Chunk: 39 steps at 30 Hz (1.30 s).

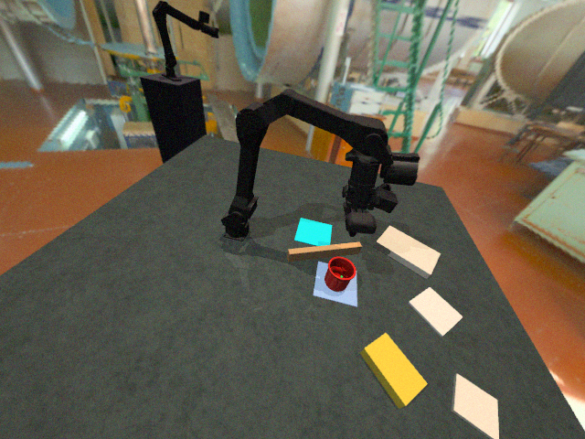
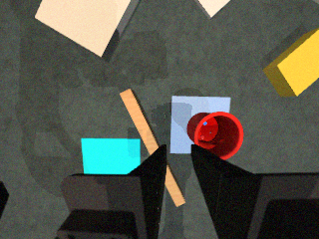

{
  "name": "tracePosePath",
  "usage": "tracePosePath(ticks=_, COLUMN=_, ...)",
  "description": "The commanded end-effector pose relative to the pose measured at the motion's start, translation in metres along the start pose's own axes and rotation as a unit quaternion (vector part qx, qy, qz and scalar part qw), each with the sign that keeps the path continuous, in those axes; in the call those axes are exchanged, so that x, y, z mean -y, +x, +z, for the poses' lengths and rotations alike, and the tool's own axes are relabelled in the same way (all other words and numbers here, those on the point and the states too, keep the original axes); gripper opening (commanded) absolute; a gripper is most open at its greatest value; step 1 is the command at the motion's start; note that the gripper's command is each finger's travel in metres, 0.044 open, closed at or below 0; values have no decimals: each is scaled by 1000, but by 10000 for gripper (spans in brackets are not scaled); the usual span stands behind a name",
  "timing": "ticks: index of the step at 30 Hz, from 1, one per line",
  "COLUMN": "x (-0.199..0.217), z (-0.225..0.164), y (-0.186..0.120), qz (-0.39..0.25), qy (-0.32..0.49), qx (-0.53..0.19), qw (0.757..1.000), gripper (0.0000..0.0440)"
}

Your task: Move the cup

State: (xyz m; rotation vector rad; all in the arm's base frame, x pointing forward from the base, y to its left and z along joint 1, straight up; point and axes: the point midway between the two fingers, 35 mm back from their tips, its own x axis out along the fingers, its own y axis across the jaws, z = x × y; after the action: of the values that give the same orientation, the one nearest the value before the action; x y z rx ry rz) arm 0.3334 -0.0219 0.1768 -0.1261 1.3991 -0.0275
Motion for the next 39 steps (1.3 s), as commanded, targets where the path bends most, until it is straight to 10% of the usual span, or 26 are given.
tracePosePath(ticks=1, x=10, z=-3, y=11, qz=-4, qy=-17, qx=-28, qw=999, gripper=114)
tracePosePath(ticks=32, x=37, z=-37, y=118, qz=24, qy=-138, qx=-117, qw=983, gripper=156)
tracePosePath(ticks=39, x=38, z=-43, y=129, qz=35, qy=-192, qx=-123, qw=973, gripper=0)
